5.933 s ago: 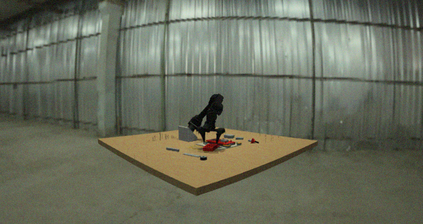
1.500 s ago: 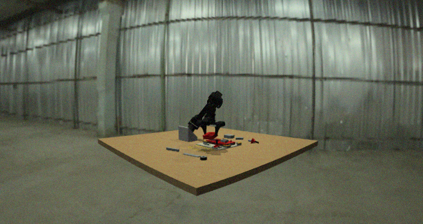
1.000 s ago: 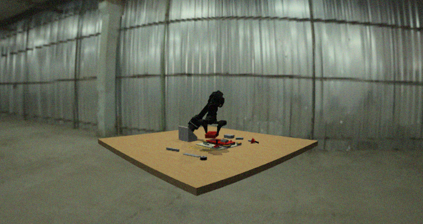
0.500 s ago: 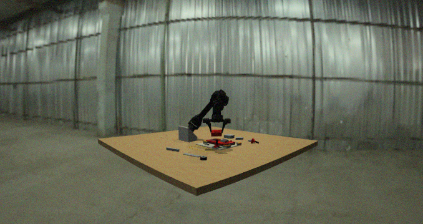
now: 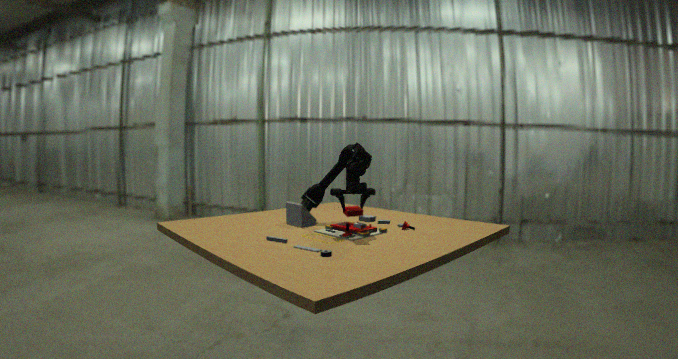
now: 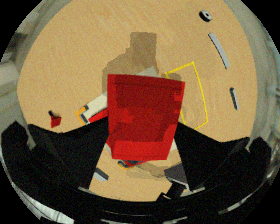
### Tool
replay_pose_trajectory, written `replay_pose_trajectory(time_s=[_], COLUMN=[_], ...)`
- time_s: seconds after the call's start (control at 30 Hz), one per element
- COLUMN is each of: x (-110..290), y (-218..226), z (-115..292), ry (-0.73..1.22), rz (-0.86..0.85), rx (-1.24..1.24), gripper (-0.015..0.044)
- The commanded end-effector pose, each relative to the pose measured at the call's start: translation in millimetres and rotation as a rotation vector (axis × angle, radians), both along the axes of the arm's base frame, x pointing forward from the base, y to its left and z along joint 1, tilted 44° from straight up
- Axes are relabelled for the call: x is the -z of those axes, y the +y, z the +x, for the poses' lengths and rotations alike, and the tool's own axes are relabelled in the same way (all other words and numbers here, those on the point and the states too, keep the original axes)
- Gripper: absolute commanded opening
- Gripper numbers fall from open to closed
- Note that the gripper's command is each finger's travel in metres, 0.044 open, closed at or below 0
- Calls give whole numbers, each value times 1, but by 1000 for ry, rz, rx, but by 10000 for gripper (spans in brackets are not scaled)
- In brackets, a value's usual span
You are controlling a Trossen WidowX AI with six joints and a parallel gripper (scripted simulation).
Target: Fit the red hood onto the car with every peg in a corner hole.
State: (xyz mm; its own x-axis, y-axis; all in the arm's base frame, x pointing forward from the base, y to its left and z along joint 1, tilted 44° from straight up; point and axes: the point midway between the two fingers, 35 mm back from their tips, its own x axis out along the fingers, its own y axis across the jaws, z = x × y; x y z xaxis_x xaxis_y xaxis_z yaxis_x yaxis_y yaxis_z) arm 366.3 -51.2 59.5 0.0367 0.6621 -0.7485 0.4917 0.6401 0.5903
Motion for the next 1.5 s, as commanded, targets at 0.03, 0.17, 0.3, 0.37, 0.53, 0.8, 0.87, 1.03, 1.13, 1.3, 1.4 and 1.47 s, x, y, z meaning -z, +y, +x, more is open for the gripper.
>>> replay_pose_trajectory(time_s=[0.03, 0.17, 0.3, 0.37, 0.53, 0.8, 0.87, 1.03, 1.13, 1.3, 1.4, 1.47], x=[-12, -19, -26, -29, -37, -47, -49, -52, -52, -44, -35, -29], y=[11, 19, 26, 30, 40, 53, 56, 60, 60, 66, 75, 81], z=[-5, -9, -14, -16, -23, -34, -38, -41, -41, -40, -40, -41], ry=[-83, -134, -184, -208, -269, -359, -381, -408, -408, -408, -408, -409], rz=[-4, -8, -12, -14, -19, -26, -28, -30, -30, -30, -30, -30], rx=[-69, -118, -167, -190, -248, -335, -357, -382, -382, -382, -382, -382], gripper=[0, 0, 0, 0, 0, 0, 0, 0, 0, 0, 0, 0])
